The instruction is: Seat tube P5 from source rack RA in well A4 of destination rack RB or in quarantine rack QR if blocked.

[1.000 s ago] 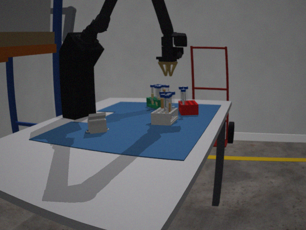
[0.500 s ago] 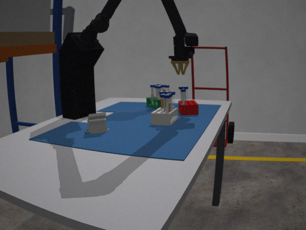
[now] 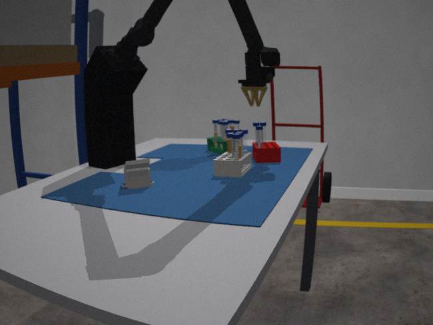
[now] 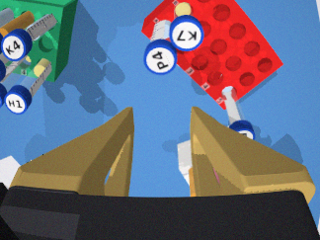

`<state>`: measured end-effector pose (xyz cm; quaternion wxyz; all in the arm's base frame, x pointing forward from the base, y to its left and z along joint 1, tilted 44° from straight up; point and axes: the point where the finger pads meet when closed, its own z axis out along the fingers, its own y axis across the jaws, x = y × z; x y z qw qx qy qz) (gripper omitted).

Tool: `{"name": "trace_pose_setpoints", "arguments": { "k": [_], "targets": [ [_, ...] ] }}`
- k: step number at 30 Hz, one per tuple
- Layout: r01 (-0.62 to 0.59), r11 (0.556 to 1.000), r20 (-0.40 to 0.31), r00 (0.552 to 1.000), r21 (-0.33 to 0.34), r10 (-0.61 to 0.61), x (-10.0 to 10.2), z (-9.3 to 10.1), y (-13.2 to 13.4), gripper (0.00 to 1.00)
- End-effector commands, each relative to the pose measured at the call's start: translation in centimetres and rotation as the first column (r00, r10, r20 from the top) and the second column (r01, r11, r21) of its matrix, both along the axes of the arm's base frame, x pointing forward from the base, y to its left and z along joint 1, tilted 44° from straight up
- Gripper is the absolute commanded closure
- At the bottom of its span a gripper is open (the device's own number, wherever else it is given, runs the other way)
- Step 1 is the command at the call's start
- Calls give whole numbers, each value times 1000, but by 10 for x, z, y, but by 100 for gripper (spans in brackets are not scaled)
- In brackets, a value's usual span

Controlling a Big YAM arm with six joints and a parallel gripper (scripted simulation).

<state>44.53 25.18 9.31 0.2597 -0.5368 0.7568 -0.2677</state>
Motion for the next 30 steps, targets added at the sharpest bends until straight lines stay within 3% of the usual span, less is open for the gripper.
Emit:
{"name": "trace_pose_setpoints", "arguments": {
  "k": [1,4,11,14,19,30],
  "targets": [
    [-12,999,28,1000,30,11,-1,14,8,70],
    [-2,1000,3,1000,3,2,6,-5,-3,70],
    [-15,1000,7,1000,6,15,12,-14,2,70],
    [-24,1000,23,999,17,24,13,-5,7,70],
    [-2,1000,21,1000,16,2,29,-14,-1,70],
    [-2,1000,20,1000,14,2,39,-26,-4,70]
  ]
}}
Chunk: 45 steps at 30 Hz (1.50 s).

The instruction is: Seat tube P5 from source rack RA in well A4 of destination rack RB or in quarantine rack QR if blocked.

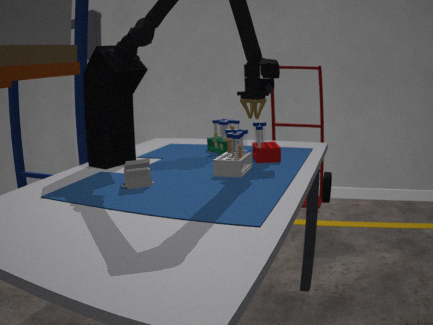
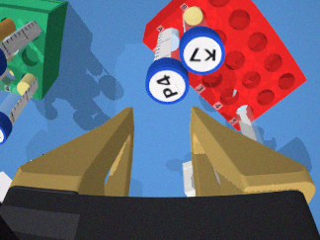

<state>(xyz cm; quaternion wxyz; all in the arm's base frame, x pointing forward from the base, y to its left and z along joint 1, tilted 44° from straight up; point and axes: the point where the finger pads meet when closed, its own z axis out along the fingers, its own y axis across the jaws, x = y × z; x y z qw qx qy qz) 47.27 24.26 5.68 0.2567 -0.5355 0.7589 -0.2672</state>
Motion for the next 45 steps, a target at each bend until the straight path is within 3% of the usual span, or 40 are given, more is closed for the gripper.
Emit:
{"name": "trace_pose_setpoints", "arguments": {
  "k": [1,3,7,10,13,23,27,34,35,40,45],
  "targets": [
    [-32,999,52,998,33,30,8,29,18,70],
    [-22,1000,25,999,15,22,11,8,12,70],
    [-8,1000,24,1000,14,8,19,2,4,70],
    [-32,999,3,999,-2,32,6,-8,10,70],
    [-25,1000,31,999,19,25,11,7,9,70],
    [-10,1000,11,1000,4,10,16,-7,0,70],
    [-19,1000,25,1000,14,18,17,0,6,70],
    [-12,1000,20,1000,11,12,22,-5,4,70],
    [-22,999,35,999,23,21,19,6,10,70],
    [-15,1000,18,1000,9,15,22,-8,4,70],
    [-16,1000,24,1000,14,16,24,-5,6,70]
  ]
}}
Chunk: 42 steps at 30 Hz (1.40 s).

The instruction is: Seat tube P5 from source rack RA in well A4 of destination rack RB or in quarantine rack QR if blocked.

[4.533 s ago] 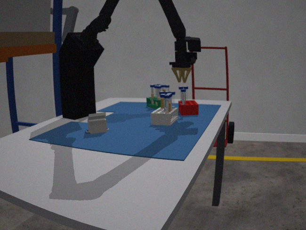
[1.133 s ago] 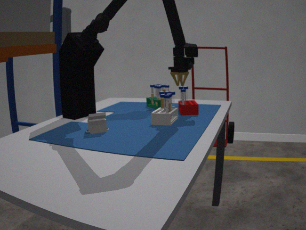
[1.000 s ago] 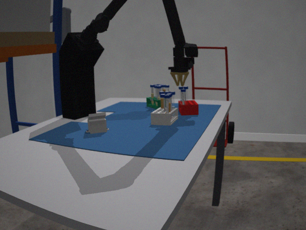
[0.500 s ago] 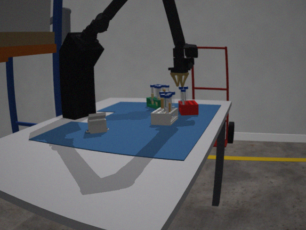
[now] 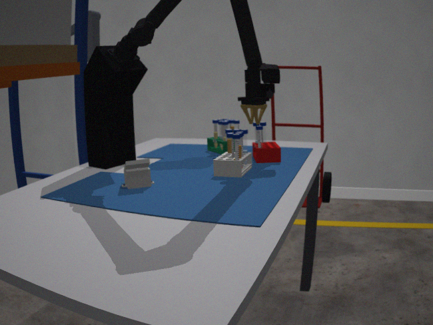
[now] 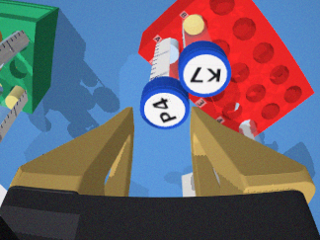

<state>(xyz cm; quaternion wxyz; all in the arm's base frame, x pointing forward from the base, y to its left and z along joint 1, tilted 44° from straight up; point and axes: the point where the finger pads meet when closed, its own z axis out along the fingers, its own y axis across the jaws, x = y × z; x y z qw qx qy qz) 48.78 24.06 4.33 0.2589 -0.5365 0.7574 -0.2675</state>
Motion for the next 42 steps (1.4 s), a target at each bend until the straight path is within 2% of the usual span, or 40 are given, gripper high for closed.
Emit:
{"name": "trace_pose_setpoints", "arguments": {
  "k": [1,12,16,19,20,42],
  "targets": [
    [-14,1000,25,1000,16,13,10,11,9,70],
    [-7,1000,14,1000,8,7,12,2,4,70],
    [-15,1000,30,999,21,15,12,13,10,70],
    [-11,1000,19,1000,15,10,7,7,7,70],
    [-11,1000,19,1000,15,10,7,7,7,100],
    [-11,1000,19,1000,15,10,7,7,7,100]
  ]
}}
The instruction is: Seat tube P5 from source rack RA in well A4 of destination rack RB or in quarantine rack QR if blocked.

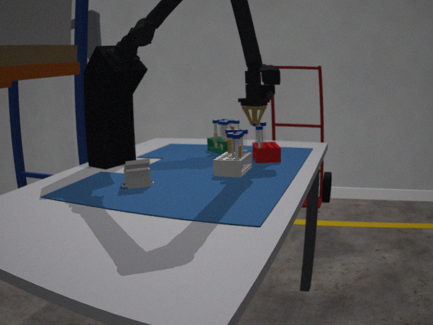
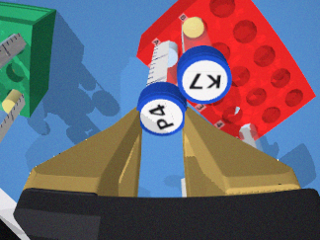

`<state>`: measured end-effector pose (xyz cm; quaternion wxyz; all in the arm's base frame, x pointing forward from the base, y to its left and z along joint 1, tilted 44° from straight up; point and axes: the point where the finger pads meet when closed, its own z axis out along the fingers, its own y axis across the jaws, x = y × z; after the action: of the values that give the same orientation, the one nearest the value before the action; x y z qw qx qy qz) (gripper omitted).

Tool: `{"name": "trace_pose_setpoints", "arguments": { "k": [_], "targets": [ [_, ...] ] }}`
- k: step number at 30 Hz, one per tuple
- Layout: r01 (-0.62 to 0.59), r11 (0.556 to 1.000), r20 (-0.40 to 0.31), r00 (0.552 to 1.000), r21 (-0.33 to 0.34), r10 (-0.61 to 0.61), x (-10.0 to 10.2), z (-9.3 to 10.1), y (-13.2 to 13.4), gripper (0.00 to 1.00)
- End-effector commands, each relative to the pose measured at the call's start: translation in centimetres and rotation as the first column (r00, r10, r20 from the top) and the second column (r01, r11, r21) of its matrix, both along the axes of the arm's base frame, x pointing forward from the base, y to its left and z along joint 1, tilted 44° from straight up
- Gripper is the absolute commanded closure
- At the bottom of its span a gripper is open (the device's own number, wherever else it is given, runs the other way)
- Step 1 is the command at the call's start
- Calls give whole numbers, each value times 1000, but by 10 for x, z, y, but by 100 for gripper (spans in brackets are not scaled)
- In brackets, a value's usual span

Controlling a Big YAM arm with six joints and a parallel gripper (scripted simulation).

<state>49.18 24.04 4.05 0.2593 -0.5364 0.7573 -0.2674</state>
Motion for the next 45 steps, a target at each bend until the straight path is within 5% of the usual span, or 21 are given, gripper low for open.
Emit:
{"name": "trace_pose_setpoints", "arguments": {
  "k": [1,45],
  "targets": [
    [-10,1000,18,1000,15,10,3,10,8,100],
    [-17,1000,20,1000,20,17,-29,41,15,100]
  ]
}}
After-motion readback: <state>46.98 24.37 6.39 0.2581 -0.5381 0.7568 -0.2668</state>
